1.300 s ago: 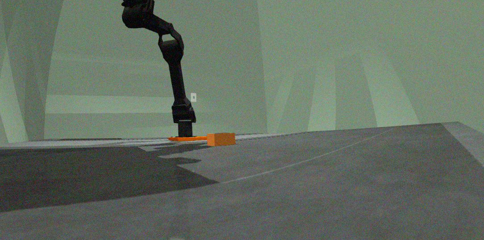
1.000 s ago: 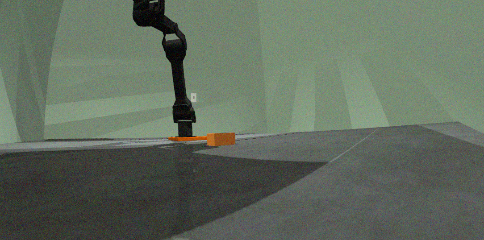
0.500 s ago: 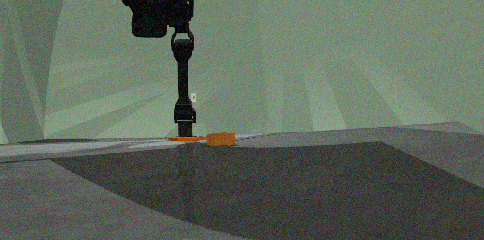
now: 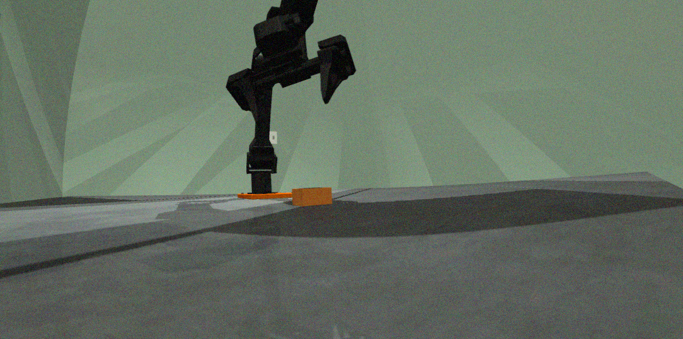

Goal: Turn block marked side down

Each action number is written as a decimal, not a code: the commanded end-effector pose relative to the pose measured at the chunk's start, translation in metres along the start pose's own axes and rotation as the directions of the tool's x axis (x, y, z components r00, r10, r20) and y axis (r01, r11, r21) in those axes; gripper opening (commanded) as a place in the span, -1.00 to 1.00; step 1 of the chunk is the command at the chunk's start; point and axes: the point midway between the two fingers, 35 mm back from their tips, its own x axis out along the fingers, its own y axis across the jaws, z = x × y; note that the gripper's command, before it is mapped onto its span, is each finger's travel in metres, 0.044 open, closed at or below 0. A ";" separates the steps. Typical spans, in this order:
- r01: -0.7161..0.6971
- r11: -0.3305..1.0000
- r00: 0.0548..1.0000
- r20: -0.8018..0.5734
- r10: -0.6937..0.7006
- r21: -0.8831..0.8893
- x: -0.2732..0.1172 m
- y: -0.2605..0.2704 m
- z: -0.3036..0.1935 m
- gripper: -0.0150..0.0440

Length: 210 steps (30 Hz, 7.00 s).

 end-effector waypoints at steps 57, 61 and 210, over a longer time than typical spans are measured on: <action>-0.226 0.685 0.843 -0.491 -0.218 -0.693 0.014 -0.039 -0.186 0.82; -0.226 0.685 0.843 -0.491 -0.218 -0.693 0.014 -0.039 -0.186 0.47; -0.226 0.685 0.791 0.279 0.544 -0.693 0.014 -0.046 -0.192 0.93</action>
